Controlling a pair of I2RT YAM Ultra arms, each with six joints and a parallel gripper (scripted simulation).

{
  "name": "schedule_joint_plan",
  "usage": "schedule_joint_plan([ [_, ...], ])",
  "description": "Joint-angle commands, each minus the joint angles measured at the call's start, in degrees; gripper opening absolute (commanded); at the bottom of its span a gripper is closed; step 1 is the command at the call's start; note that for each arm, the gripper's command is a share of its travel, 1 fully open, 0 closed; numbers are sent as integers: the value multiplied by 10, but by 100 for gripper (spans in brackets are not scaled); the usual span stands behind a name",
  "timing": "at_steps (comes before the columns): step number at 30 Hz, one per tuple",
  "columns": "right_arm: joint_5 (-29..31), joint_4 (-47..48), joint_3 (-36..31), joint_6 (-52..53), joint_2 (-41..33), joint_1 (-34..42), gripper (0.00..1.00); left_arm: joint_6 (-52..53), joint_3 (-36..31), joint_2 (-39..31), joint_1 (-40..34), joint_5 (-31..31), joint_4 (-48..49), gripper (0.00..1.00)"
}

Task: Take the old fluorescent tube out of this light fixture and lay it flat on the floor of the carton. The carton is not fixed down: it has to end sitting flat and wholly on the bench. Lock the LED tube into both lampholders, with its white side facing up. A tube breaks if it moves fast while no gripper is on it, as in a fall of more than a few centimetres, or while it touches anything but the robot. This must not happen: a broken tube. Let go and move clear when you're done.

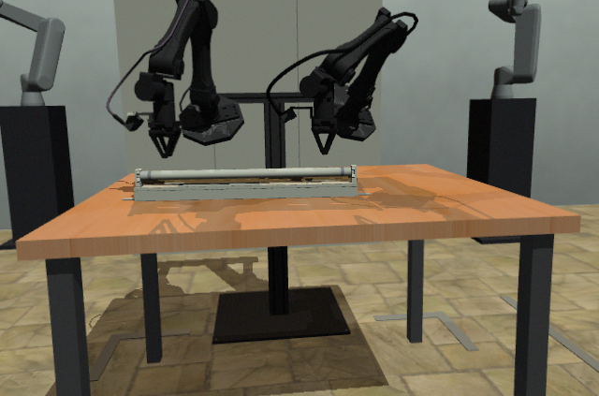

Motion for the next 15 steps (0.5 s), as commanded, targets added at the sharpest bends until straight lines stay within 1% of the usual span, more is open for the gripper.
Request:
schedule_joint_plan([
  [1, 11, -12, 3, 2, -6, 4, 49, -6, 7, -6, -17, 7, -8, 49],
  [2, 11, -12, 0, 4, -5, 8, 49, -6, 7, -5, -17, 7, -8, 49],
  [3, 12, -14, 20, 7, 15, 12, 49, -9, 23, 14, -19, 8, -12, 49],
  [6, 15, -20, 19, 11, 12, 13, 49, -12, 22, 13, -20, 9, -16, 49],
  [8, 23, -33, 28, 20, 19, 19, 49, -17, 34, 20, -21, 11, -29, 49],
  [15, 63, -102, 84, 70, 58, 71, 49, -53, 111, 78, -33, 22, -92, 49],
])
